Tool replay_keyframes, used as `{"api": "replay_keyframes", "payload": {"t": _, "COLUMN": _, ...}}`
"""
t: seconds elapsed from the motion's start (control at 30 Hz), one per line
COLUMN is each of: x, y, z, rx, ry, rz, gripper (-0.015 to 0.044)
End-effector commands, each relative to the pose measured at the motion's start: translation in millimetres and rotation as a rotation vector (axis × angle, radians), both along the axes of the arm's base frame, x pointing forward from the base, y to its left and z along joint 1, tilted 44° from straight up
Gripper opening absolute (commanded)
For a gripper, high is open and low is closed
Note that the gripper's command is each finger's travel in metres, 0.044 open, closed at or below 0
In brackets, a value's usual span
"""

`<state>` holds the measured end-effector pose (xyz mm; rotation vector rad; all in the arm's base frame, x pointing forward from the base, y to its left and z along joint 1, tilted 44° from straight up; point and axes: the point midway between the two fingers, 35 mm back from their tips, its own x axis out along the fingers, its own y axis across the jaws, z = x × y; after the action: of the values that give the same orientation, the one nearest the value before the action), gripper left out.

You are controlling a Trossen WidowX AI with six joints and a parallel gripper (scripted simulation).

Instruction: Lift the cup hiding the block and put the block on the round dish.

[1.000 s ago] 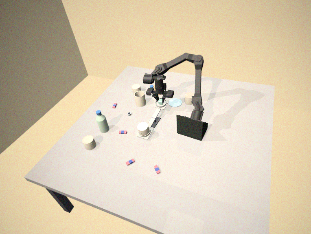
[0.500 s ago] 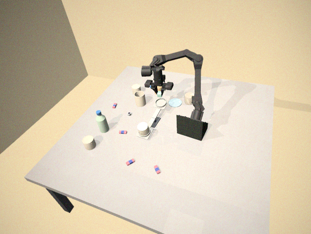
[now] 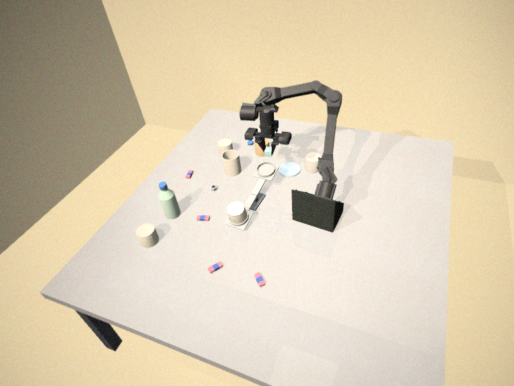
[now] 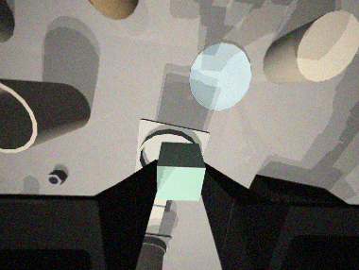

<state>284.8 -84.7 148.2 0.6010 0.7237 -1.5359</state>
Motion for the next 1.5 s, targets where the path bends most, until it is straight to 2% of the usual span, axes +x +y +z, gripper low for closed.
{"api": "replay_keyframes", "payload": {"t": 0.0, "x": -14.0, "y": -30.3, "z": 3.0, "rx": 0.002, "ry": -0.002, "rz": 0.0, "gripper": 0.0}}
{"api": "replay_keyframes", "payload": {"t": 0.4, "x": -67.3, "y": -103.8, "z": 10.2, "rx": -0.037, "ry": 0.004, "rz": -0.002, "gripper": 0.0}}
{"api": "replay_keyframes", "payload": {"t": 0.63, "x": -68.4, "y": -107.9, "z": 6.9, "rx": -0.038, "ry": 0.004, "rz": -0.003, "gripper": 0.0}}
{"api": "replay_keyframes", "payload": {"t": 0.93, "x": -72.3, "y": -133.0, "z": -18.4, "rx": -0.04, "ry": 0.004, "rz": -0.002, "gripper": 0.0}}
{"api": "replay_keyframes", "payload": {"t": 1.47, "x": -73.8, "y": -143.9, "z": -29.5, "rx": -0.041, "ry": 0.004, "rz": -0.003, "gripper": 0.0}}
